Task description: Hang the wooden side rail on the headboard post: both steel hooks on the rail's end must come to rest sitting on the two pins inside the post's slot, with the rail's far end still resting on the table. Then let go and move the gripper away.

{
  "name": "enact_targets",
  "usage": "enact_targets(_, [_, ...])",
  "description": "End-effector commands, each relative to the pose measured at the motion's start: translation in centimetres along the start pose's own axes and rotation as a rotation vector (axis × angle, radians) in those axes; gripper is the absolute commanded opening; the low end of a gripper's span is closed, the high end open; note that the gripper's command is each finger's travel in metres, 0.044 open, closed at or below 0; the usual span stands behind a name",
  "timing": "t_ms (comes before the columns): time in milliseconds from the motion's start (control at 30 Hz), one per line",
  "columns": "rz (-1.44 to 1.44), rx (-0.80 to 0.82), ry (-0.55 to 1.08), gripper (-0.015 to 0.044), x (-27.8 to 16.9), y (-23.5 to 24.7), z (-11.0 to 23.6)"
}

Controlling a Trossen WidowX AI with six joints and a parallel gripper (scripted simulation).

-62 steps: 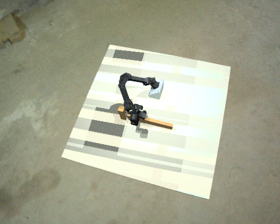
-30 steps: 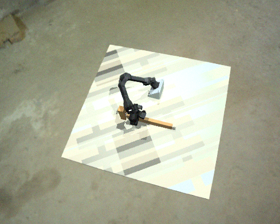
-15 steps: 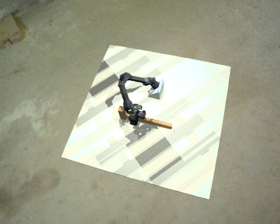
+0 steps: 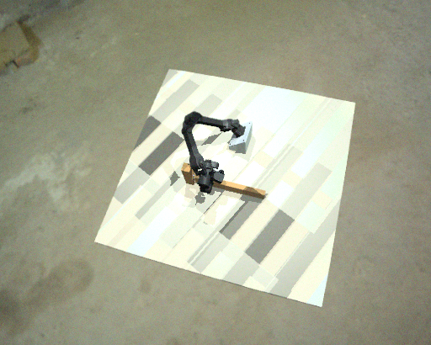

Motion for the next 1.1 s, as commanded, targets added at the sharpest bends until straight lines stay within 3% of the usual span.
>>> enact_targets(0, [0.003, -0.008, 0.003, 0.0, -0.22, -0.24, 0.33])
enact_targets(1067, [0.003, -0.008, 0.003, 0.0, -0.56, -0.01, 0.21])
Point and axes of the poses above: the point midway between the two fingers, 35 mm back from their tips, its own z axis back along the fingers, its own y axis across the jaws, x = y × z, the point moved 3 cm from there along z, back along the fingers, and after that the axes turned 4 degrees about z, right-handed, at the moved point
